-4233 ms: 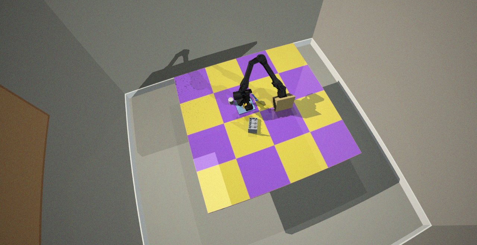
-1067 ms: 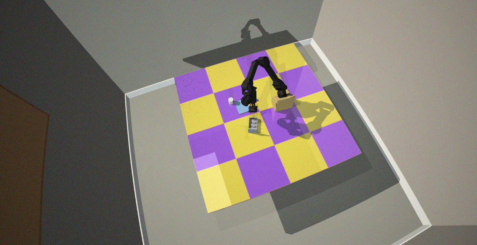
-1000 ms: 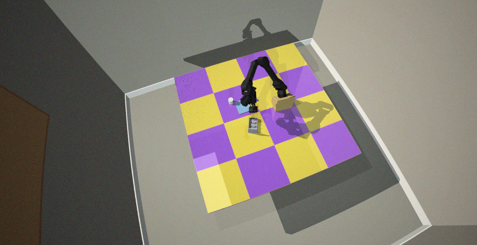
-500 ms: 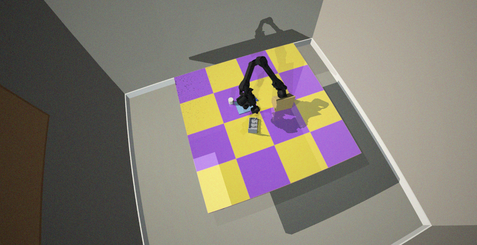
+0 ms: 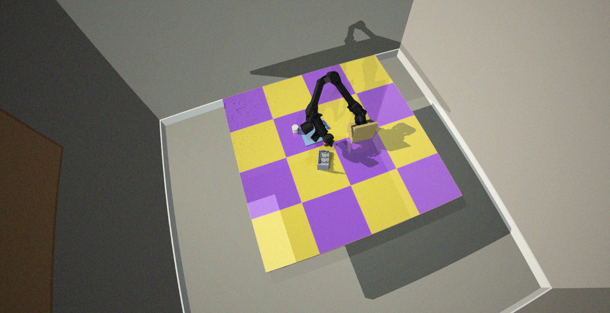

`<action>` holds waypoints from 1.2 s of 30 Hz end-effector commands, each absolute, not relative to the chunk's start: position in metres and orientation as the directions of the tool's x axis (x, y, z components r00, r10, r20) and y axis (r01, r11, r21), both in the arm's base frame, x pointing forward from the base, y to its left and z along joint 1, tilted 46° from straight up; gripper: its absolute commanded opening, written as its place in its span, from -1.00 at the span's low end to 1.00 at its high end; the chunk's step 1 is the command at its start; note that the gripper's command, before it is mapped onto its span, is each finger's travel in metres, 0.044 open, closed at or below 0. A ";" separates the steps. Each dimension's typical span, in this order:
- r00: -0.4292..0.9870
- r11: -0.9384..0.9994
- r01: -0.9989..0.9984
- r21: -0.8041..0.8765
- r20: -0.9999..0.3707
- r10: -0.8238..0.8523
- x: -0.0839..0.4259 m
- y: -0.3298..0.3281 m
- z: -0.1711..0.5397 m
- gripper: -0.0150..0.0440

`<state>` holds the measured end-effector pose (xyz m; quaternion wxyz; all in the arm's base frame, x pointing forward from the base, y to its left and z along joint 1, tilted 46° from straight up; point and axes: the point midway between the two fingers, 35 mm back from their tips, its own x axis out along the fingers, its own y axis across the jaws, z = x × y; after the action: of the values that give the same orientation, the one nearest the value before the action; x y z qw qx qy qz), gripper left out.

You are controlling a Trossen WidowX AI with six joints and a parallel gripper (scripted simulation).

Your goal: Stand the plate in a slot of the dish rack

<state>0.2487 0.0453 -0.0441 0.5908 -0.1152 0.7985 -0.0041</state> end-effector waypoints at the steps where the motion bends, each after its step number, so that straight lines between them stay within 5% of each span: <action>1: -0.273 0.972 -0.231 -0.052 -0.955 -0.116 0.246 0.042 -0.048 -0.49; 20: -0.174 0.824 -0.512 0.241 -0.969 0.175 0.249 0.029 -0.064 -0.49; 36: -0.018 0.587 -0.770 0.253 -0.927 0.376 0.254 0.018 -0.069 -0.49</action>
<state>0.2559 0.0188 -0.0697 0.6703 -0.1589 0.6081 0.3945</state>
